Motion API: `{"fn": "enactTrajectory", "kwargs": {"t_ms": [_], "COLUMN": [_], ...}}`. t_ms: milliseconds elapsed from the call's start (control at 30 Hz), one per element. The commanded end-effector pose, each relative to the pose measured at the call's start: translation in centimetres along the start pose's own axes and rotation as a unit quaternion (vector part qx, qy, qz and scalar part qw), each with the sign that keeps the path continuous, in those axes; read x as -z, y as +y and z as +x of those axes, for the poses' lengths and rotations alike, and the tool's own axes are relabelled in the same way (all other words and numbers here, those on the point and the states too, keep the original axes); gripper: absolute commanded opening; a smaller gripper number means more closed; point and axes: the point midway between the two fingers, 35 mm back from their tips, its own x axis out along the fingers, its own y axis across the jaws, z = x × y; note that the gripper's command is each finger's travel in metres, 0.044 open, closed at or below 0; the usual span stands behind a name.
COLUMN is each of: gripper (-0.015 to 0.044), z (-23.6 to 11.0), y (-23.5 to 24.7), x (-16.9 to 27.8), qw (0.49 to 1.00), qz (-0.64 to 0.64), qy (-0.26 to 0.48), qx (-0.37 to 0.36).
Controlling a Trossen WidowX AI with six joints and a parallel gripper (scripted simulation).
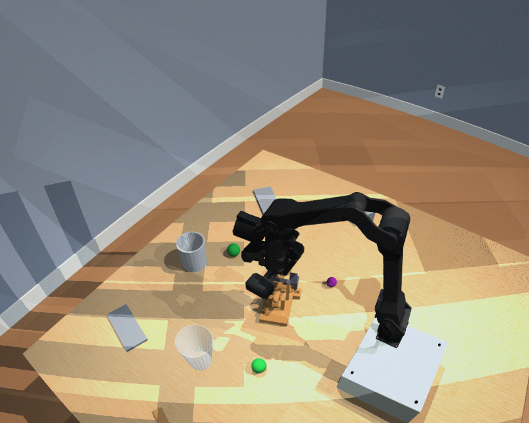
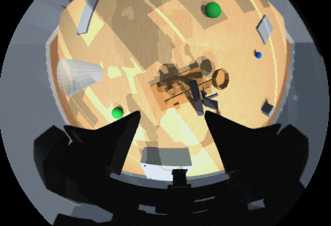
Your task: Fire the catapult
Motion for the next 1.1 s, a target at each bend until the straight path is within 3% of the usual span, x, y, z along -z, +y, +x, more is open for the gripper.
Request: {"fn": "enactTrajectory", "kwargs": {"t_ms": [0, 533, 1067], "gripper": [0.0440, 0.0440, 0.0440], "z": [0.00, -0.13, -0.26], "y": [0.01, 0.04, 0.07], "x": [0.13, 0.24, 0.35], "qw": [0.998, 0.940, 0.811], "qz": [-0.071, -0.341, -0.585], "qy": [0.002, 0.003, 0.004], "qx": [0.000, -0.001, -0.002]}}
